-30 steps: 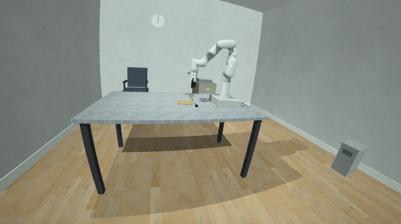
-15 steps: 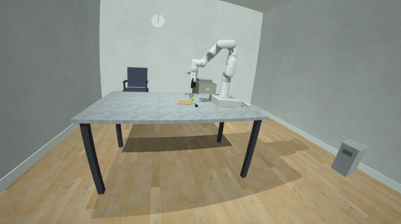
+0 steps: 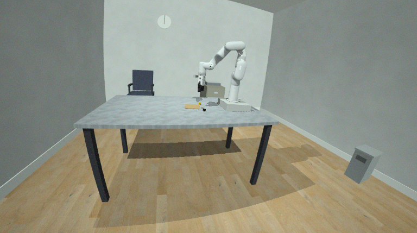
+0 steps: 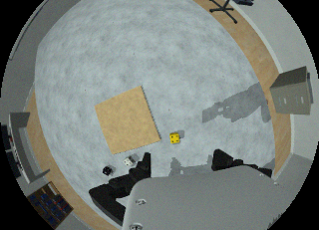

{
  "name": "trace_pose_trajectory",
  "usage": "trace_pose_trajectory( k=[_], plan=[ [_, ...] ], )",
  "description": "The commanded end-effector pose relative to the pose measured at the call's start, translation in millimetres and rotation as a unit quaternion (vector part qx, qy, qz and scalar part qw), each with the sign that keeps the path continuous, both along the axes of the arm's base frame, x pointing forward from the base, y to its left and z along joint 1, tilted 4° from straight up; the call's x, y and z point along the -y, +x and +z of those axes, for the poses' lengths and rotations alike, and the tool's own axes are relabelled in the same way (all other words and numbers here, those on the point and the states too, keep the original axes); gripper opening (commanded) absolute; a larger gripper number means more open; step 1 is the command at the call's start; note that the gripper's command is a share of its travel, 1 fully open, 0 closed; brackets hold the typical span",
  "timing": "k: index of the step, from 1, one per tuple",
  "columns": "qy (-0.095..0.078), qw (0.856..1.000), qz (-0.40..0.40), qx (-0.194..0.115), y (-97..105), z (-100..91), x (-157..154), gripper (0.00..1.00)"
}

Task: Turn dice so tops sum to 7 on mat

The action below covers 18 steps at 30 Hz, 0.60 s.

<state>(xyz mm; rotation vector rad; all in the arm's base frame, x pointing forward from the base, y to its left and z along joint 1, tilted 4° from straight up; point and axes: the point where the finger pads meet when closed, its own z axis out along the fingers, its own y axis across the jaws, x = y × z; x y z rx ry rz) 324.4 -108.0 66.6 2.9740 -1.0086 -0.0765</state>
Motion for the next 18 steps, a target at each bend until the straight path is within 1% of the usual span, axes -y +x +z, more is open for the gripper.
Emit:
trace_pose_trajectory(
  k=[1,4,5,8,10,12,13,14,15,18],
  plan=[
    [-0.004,0.996,-0.087,0.0,1.5,-1.8,0.5,1.0],
    [-0.006,0.992,-0.123,0.0,1.6,-3.0,0.6,1.0],
    [-0.007,0.989,-0.147,-0.001,1.7,-3.9,0.6,1.0],
    [-0.007,0.989,-0.15,-0.001,1.7,-3.9,0.6,1.0],
    [-0.01,0.978,-0.208,-0.001,1.9,-5.9,0.7,1.0],
    [-0.011,0.972,-0.236,-0.002,2.0,-6.9,0.8,1.0],
    [-0.011,0.971,-0.239,-0.002,2.0,-7.0,0.8,1.0],
    [-0.012,0.964,-0.264,-0.002,2.1,-7.8,0.8,1.0],
    [-0.013,0.962,-0.271,-0.002,2.1,-8.1,0.8,1.0],
    [-0.015,0.946,-0.322,-0.003,2.2,-9.9,0.9,1.0]
  ],
)
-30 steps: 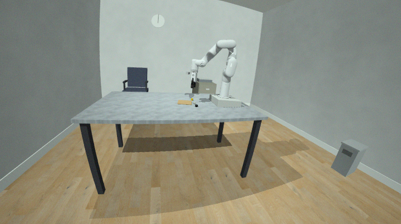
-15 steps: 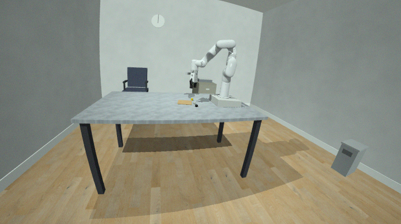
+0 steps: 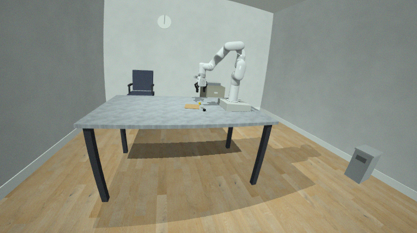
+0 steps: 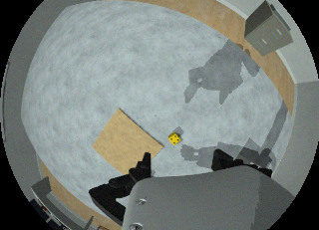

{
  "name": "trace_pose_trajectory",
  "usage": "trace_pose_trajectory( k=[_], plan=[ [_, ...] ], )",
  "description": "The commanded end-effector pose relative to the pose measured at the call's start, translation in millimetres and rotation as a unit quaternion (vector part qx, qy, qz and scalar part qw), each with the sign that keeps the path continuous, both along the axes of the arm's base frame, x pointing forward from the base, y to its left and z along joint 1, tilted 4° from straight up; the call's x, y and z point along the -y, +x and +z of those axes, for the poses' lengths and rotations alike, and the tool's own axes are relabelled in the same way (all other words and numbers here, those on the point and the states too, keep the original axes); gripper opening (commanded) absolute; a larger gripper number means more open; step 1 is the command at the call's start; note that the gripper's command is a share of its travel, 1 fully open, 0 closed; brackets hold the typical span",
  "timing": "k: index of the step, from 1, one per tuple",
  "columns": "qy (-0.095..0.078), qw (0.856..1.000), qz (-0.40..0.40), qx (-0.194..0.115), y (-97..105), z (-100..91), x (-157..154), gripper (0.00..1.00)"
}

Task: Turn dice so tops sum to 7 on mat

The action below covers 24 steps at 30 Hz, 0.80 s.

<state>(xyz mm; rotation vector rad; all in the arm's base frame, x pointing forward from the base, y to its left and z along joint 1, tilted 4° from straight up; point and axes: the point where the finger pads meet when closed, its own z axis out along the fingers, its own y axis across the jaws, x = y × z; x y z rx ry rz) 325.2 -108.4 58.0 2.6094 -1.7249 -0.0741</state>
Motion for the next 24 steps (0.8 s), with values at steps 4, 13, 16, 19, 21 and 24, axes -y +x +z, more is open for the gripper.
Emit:
trace_pose_trajectory(
  k=[4,13,16,19,21,24],
  plan=[
    [-0.006,0.992,-0.126,0.0,2,-3.1,1,1.0],
    [-0.011,0.97,-0.241,-0.002,2,-7.0,1,1.0],
    [-0.014,0.954,-0.3,-0.003,2,-9.0,1,1.0],
    [-0.016,0.939,-0.343,-0.003,2,-10.5,1,1.0],
    [-0.017,0.933,-0.359,-0.004,2,-11.0,1,1.0],
    [-0.018,0.922,-0.386,-0.004,2,-12.0,1,1.0]
  ],
)
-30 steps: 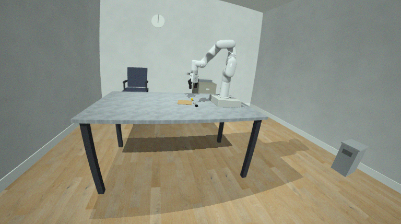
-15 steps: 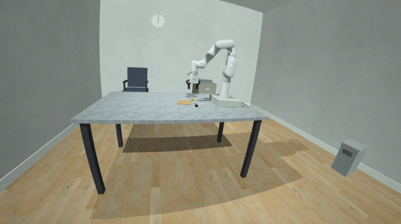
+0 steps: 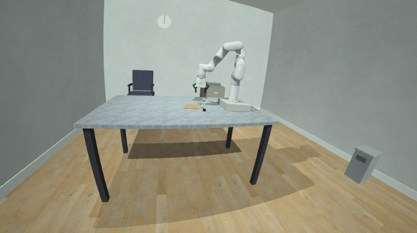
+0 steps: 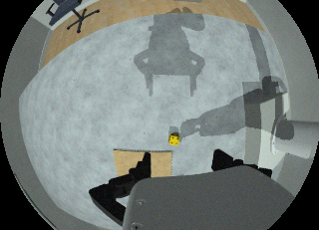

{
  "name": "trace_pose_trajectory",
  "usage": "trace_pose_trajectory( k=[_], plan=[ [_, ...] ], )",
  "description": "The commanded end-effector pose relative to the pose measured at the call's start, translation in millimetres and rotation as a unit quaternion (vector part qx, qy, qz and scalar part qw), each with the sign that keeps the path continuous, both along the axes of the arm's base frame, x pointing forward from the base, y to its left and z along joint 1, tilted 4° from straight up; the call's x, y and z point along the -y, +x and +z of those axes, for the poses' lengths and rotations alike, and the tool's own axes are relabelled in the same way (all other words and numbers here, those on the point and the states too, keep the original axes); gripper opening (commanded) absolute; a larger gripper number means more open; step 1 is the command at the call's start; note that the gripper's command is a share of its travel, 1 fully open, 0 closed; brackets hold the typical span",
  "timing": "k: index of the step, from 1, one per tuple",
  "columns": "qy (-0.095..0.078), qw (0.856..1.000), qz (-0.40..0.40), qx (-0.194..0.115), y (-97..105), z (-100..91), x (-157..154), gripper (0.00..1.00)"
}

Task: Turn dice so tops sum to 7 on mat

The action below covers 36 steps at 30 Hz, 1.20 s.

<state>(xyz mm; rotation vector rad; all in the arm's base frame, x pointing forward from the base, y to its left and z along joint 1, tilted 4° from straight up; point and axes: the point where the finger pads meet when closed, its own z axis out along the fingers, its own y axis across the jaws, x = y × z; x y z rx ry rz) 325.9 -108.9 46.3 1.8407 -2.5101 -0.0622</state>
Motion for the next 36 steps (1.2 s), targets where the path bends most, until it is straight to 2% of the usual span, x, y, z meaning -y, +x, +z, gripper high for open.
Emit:
trace_pose_trajectory(
  k=[1,2,6,14,15,18,19,25,26,29,30,31,34,36],
  plan=[
    [-0.003,0.998,-0.055,0.001,1,-0.7,0,1.0],
    [-0.005,0.995,-0.097,0.0,1,-2.1,0,1.0],
    [-0.007,0.99,-0.139,0.0,1,-3.5,0,1.0],
    [-0.012,0.965,-0.261,-0.002,2,-7.7,1,1.0],
    [-0.013,0.958,-0.287,-0.002,2,-8.6,1,1.0],
    [-0.014,0.954,-0.3,-0.003,2,-9.0,1,1.0],
    [-0.016,0.941,-0.338,-0.003,2,-10.3,1,1.0],
    [-0.019,0.912,-0.41,-0.004,2,-12.9,1,1.0],
    [-0.02,0.901,-0.434,-0.005,2,-13.8,1,1.0],
    [-0.022,0.88,-0.474,-0.005,2,-15.3,1,1.0],
    [-0.022,0.88,-0.475,-0.005,2,-15.3,1,1.0],
    [-0.023,0.865,-0.501,-0.006,2,-16.3,1,1.0],
    [-0.023,0.862,-0.506,-0.006,1,-16.5,1,1.0],
    [-0.025,0.829,-0.559,-0.007,1,-18.6,1,1.0]
  ],
)
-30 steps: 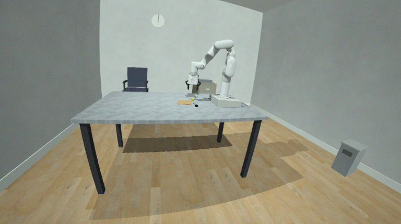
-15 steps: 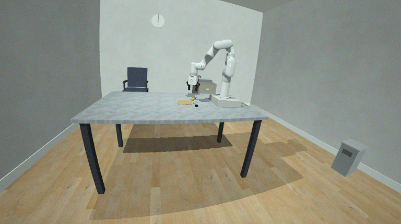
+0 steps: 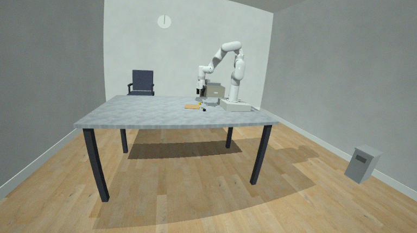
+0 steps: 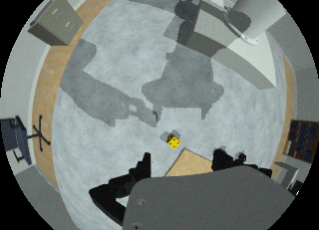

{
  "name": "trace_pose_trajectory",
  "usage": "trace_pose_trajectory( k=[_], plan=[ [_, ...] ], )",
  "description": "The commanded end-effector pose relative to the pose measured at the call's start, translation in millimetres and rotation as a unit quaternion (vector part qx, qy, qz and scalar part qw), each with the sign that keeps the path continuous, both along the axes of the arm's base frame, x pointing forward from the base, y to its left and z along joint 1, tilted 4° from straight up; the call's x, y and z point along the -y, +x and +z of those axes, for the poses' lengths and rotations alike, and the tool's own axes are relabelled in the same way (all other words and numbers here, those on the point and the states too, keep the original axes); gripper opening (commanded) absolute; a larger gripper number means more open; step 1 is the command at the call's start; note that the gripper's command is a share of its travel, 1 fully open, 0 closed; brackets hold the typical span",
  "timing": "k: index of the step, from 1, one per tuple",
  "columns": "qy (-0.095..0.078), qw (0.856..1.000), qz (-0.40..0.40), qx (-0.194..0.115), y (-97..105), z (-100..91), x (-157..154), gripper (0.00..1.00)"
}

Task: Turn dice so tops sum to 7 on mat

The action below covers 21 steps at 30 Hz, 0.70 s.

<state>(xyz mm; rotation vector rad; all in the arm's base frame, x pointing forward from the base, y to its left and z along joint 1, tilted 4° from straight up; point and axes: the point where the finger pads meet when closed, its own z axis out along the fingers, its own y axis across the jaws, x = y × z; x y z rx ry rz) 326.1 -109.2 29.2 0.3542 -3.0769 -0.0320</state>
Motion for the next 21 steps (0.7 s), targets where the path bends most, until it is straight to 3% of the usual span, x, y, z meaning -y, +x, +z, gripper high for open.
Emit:
trace_pose_trajectory(
  k=[1,7,12,15,21],
  plan=[
    [-0.004,0.997,-0.078,0.001,1.3,-1.5,0.4,1.0],
    [-0.008,0.986,-0.164,-0.001,1.2,-4.4,0.4,1.0],
    [-0.012,0.969,-0.249,-0.002,1.1,-7.2,0.4,1.0],
    [-0.012,0.967,-0.253,-0.002,1.1,-7.4,0.4,1.0],
    [-0.015,0.944,-0.331,-0.003,0.9,-10.1,0.4,1.0]
  ],
)
